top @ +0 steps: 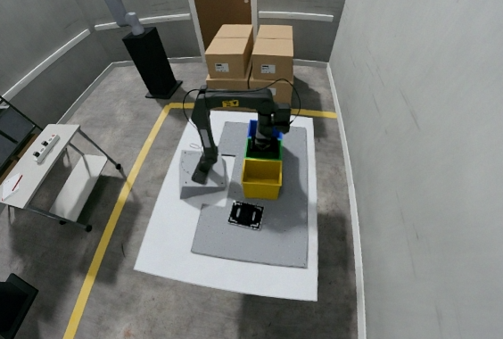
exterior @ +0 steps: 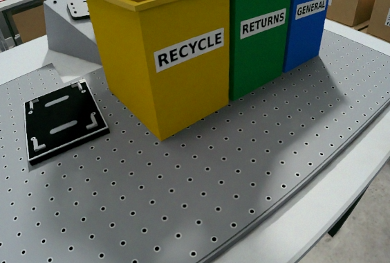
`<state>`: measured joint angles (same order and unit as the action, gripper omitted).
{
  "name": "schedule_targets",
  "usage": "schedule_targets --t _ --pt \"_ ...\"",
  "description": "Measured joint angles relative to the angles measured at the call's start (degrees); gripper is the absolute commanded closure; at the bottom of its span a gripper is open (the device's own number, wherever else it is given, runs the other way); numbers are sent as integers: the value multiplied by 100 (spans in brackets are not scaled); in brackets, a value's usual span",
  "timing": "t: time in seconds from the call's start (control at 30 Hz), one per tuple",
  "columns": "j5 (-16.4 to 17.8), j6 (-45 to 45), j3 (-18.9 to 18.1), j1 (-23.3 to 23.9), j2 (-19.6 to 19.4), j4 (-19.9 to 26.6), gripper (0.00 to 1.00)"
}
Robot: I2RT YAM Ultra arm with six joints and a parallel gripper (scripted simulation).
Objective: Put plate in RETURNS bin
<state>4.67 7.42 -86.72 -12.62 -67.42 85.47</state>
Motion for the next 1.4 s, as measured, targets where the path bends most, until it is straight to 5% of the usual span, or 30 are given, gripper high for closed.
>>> schedule_targets --t 0.9,1.4 --pt "0 0 4 0 2 -2 100" --pt "-26 28 568 -68 39 -389 100"
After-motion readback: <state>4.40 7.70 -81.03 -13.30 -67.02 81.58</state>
